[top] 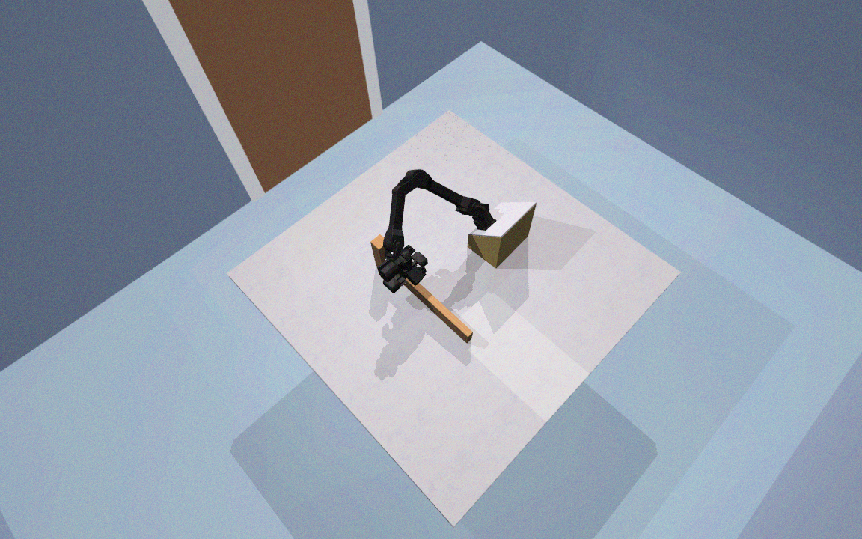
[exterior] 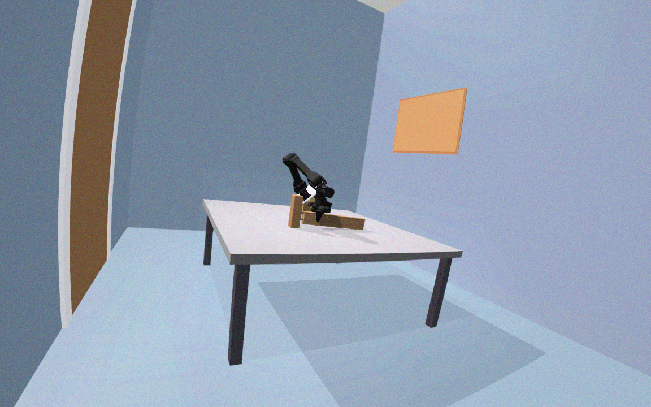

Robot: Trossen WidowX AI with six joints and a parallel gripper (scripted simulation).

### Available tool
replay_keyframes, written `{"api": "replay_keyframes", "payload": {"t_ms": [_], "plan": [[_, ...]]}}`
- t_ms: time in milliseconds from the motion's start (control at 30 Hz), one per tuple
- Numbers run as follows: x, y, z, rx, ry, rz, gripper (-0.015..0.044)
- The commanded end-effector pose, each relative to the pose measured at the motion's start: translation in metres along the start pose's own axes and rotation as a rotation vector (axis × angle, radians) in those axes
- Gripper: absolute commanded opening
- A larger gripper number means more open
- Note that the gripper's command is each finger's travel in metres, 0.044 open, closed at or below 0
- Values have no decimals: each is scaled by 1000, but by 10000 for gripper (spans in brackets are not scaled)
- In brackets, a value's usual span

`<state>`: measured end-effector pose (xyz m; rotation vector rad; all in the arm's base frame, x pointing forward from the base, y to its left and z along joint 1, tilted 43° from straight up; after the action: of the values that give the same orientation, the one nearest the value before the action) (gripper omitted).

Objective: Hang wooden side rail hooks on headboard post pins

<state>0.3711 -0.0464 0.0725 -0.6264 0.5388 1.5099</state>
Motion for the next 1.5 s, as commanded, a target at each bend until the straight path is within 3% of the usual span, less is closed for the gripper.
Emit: {"api": "replay_keyframes", "payload": {"t_ms": [0,1467], "plan": [[-1,-2,4,-10,-2,3,0],[-6,-1,3,-10,-1,4,0]]}}
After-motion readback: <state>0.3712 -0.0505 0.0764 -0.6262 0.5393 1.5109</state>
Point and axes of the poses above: the point midway between the two fingers, 35 mm back from their tips, its own z axis back along the fingers, its own y axis across the jaws, x = y × z, the point moved 6 cm from there along z, back along the fingers
